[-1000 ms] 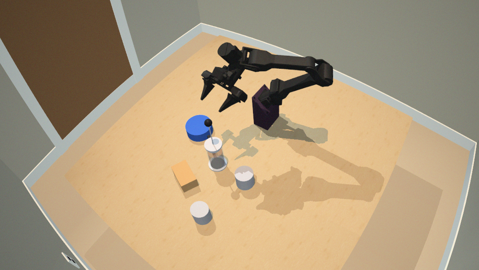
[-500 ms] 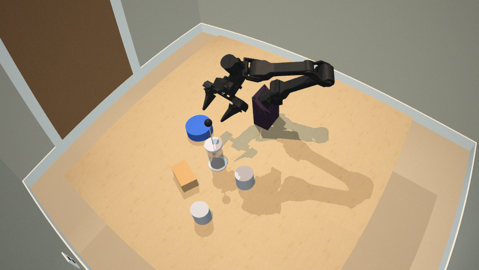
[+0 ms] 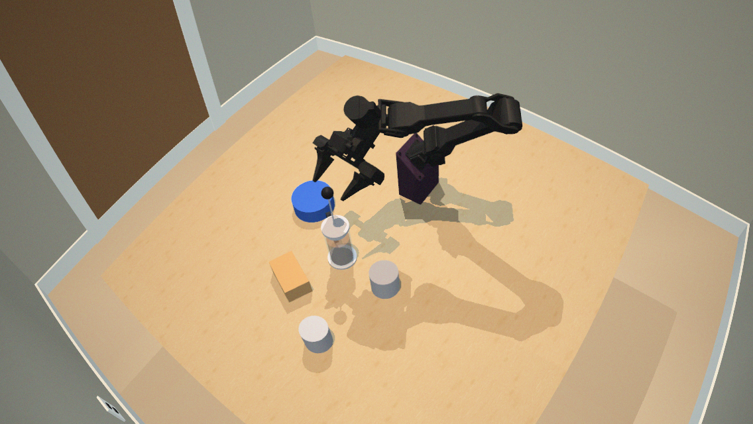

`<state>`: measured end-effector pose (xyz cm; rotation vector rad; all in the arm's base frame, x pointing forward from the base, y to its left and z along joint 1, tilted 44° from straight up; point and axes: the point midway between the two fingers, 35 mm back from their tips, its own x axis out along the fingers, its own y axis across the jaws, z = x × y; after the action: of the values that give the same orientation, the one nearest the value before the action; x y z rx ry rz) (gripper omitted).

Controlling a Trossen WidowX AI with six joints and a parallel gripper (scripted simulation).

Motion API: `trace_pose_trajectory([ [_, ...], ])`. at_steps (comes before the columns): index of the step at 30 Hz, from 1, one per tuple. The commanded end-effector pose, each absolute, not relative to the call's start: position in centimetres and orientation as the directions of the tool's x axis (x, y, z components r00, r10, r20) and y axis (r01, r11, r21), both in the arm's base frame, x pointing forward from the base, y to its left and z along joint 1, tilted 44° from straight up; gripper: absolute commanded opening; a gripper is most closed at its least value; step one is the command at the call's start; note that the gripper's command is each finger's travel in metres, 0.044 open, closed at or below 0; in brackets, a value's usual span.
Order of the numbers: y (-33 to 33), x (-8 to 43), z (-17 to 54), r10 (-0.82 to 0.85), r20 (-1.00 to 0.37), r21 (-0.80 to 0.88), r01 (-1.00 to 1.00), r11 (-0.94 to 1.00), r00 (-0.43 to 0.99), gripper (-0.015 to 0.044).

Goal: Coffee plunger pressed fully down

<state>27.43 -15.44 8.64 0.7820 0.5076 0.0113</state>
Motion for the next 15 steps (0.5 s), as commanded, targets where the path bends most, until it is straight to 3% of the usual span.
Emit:
trace_pose_trajectory([
  [1,-15.3,28.05,8.33,0.19,-0.434,0.678,0.18,0.713,0.881,0.044],
  [4,-15.22,28.25,8.24,0.19,-0.433,0.678,0.18,0.713,0.881,0.044],
  [15,-15.22,28.25,8.24,0.19,-0.433,0.678,0.18,0.713,0.881,0.0151],
])
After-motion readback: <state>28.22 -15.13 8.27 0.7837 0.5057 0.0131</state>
